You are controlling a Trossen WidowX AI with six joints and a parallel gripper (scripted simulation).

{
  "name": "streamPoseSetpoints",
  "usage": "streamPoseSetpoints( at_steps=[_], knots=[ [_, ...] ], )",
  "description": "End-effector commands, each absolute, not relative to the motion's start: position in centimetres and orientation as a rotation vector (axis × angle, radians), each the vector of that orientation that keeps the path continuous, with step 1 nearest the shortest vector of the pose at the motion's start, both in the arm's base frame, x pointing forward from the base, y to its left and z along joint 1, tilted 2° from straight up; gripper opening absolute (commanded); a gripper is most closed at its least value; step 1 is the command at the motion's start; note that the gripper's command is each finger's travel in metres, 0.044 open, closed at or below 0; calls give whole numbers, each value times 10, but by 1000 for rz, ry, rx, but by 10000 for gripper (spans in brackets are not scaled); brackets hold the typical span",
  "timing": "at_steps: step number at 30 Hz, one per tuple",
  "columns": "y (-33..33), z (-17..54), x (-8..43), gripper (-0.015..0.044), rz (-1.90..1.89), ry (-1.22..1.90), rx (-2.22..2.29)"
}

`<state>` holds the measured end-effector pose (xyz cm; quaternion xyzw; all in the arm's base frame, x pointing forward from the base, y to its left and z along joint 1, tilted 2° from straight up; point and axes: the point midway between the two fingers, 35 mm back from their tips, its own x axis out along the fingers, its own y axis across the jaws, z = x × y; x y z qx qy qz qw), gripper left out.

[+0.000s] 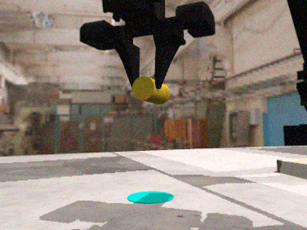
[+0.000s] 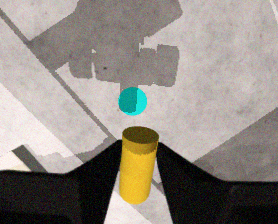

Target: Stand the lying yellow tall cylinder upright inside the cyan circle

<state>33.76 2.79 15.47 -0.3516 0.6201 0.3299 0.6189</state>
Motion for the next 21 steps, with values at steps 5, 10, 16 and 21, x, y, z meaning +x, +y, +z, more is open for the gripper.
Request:
streamPoseSetpoints(
  at_steps=[5, 10, 16, 21],
  knots=[
    [44, 156, 337, 105, 904, 1369, -949],
    [44, 154, 337, 105, 922, 1365, -938],
    [45, 150, 335, 105, 964, 1353, -912],
    [45, 146, 333, 105, 998, 1342, -889]
  ],
)
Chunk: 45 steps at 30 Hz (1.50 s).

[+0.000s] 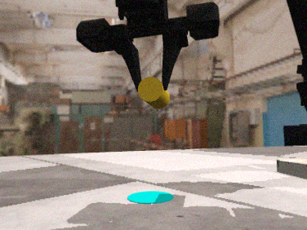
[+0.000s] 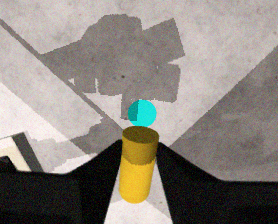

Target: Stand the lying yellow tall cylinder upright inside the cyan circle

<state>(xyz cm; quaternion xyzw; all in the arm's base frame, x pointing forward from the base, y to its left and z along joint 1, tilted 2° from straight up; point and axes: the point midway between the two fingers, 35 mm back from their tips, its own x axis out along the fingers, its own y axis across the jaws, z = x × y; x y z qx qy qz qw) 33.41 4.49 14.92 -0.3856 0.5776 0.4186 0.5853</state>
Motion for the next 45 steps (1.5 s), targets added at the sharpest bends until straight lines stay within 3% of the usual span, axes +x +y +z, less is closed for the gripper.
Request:
streamPoseSetpoints(
  at_steps=[1, 45],
  knots=[
    [45, 146, 333, 105, 1004, 1340, -885],
    [49, 125, 320, 105, 1253, 1181, -674]
  ],
)
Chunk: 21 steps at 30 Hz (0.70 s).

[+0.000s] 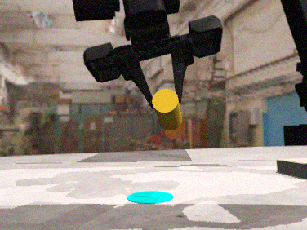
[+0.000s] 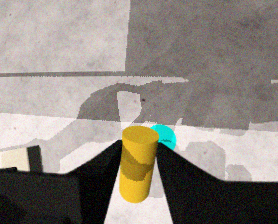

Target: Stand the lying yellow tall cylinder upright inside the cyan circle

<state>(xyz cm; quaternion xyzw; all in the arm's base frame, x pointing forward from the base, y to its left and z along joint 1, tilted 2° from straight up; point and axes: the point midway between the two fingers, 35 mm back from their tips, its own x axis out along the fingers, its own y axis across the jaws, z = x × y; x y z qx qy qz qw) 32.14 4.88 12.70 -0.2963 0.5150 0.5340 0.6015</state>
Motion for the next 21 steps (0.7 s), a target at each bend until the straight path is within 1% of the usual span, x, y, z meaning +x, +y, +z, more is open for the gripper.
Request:
streamPoseSetpoints(
  at_steps=[1, 21],
  knots=[
    [49, 125, 320, 105, 1257, 1176, -669],
    [51, 120, 317, 105, 1336, 1072, -572]
  ],
)
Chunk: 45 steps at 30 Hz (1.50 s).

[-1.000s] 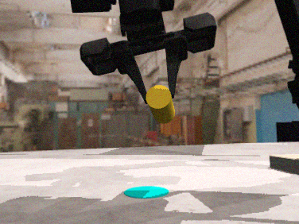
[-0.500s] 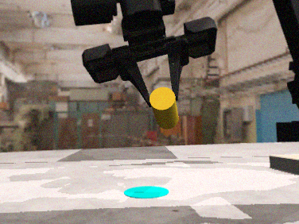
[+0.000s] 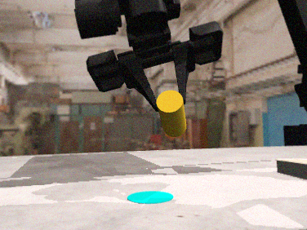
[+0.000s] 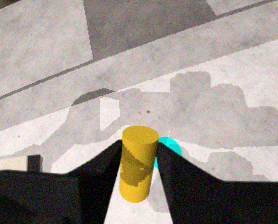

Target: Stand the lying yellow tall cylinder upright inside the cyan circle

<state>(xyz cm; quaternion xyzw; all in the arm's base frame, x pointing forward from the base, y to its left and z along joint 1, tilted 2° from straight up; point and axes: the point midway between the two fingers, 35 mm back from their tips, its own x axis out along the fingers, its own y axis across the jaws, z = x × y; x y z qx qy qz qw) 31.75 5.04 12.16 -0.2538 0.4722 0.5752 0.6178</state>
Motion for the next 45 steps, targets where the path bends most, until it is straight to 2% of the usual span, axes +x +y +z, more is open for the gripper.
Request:
streamPoseSetpoints(
  at_steps=[1, 45],
  knots=[
    [51, 120, 316, 105, 1340, 1066, -567],
    [50, 119, 314, 105, 1425, 785, -367]
  ],
)
